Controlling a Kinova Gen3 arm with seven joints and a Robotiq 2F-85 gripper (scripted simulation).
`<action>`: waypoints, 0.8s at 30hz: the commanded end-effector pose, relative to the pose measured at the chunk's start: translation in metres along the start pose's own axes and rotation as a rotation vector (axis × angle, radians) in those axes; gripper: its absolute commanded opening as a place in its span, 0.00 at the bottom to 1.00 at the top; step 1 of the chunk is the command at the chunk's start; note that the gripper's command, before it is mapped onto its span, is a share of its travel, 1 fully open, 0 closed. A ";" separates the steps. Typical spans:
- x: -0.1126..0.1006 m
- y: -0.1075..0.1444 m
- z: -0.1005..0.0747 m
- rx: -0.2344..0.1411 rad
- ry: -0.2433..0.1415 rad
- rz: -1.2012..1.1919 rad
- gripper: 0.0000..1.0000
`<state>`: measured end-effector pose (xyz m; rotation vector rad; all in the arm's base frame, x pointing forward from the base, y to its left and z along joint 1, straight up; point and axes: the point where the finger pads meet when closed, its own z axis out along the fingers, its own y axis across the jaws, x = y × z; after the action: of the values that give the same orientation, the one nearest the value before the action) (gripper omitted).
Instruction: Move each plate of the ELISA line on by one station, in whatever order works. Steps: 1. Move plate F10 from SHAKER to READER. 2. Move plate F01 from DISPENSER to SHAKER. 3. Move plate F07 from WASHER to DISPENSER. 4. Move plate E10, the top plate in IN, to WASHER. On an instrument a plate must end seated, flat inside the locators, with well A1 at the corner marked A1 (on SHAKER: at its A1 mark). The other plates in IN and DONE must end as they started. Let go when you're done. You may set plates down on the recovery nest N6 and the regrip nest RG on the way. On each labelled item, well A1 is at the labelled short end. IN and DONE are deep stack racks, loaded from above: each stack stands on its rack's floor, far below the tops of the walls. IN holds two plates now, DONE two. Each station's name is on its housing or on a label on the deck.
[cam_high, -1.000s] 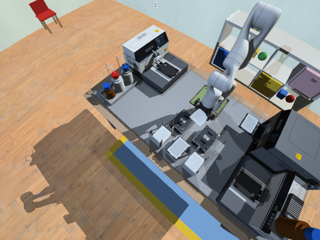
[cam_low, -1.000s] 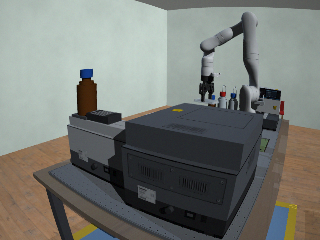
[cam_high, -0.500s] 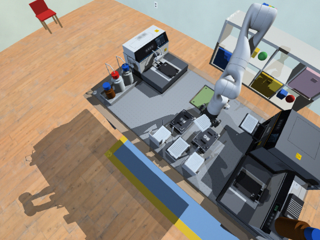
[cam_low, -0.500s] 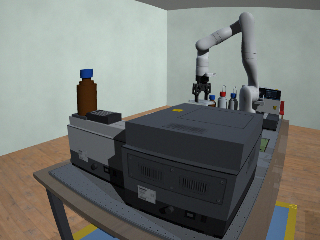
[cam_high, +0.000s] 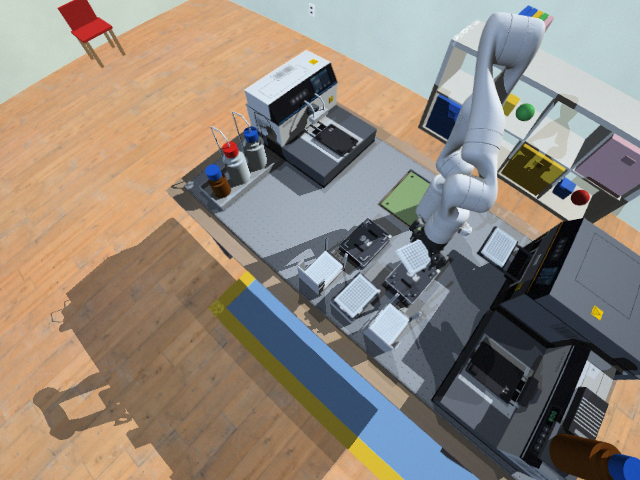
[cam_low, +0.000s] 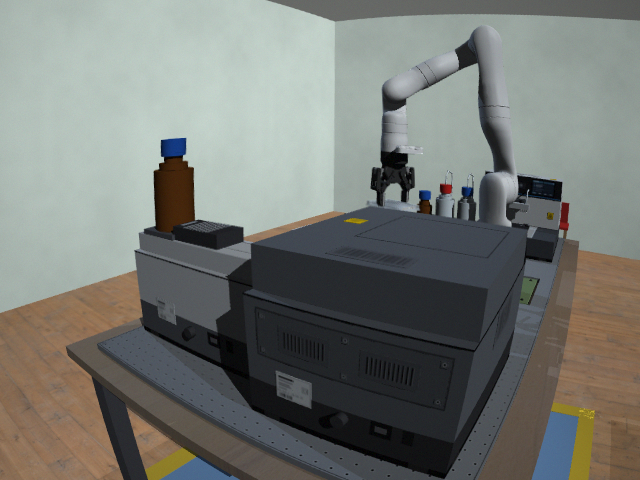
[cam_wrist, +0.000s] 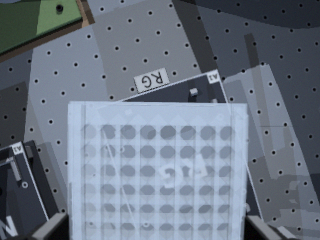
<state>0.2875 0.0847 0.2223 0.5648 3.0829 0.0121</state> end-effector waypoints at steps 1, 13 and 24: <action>0.000 0.011 0.000 0.008 -0.002 0.019 0.94; 0.003 0.050 0.000 0.007 -0.002 0.136 0.94; 0.005 0.077 0.000 0.007 -0.002 0.196 0.94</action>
<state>0.3077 0.1506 0.2223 0.8394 3.0212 0.0058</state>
